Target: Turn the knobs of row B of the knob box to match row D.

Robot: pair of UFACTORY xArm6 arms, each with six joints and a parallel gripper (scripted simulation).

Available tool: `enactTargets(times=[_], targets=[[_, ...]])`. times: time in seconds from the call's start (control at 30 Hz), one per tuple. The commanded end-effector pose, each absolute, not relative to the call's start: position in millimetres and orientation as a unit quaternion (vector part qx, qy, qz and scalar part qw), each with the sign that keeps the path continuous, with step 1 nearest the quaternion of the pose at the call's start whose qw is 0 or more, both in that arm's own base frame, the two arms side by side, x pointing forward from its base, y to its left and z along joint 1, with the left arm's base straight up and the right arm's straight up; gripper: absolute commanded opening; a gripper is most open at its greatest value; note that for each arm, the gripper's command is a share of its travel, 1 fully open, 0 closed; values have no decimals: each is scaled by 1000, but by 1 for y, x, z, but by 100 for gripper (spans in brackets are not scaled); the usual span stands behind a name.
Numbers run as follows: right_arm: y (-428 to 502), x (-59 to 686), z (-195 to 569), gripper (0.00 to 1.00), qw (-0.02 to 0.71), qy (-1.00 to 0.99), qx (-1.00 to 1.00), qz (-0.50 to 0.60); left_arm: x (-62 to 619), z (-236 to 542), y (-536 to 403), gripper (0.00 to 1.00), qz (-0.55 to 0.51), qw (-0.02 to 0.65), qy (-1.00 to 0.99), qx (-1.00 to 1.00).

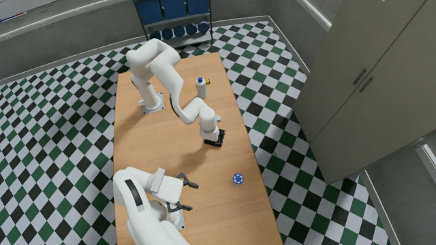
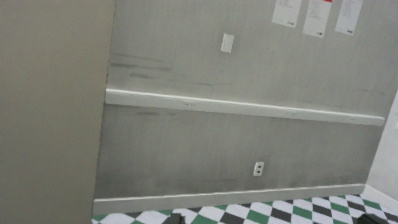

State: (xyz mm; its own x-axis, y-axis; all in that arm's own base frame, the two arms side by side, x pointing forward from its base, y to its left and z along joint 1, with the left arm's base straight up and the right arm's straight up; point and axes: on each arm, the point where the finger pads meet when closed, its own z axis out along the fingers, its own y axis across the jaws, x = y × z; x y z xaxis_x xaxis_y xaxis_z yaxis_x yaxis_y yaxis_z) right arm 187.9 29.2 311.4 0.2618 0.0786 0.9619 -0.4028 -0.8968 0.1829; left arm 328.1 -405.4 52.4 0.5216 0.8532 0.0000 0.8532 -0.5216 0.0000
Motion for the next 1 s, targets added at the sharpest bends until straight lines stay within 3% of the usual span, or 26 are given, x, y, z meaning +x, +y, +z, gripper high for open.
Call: enactTargets(times=[0.0, 0.97], targets=[[29, 188, 312, 100, 201, -106, 769, 598, 329, 54, -407, 10, 0, -2, -489, -872], [29, 188, 312, 100, 201, -106, 769, 598, 329, 54, -407, 10, 0, -2, -564, -826]])
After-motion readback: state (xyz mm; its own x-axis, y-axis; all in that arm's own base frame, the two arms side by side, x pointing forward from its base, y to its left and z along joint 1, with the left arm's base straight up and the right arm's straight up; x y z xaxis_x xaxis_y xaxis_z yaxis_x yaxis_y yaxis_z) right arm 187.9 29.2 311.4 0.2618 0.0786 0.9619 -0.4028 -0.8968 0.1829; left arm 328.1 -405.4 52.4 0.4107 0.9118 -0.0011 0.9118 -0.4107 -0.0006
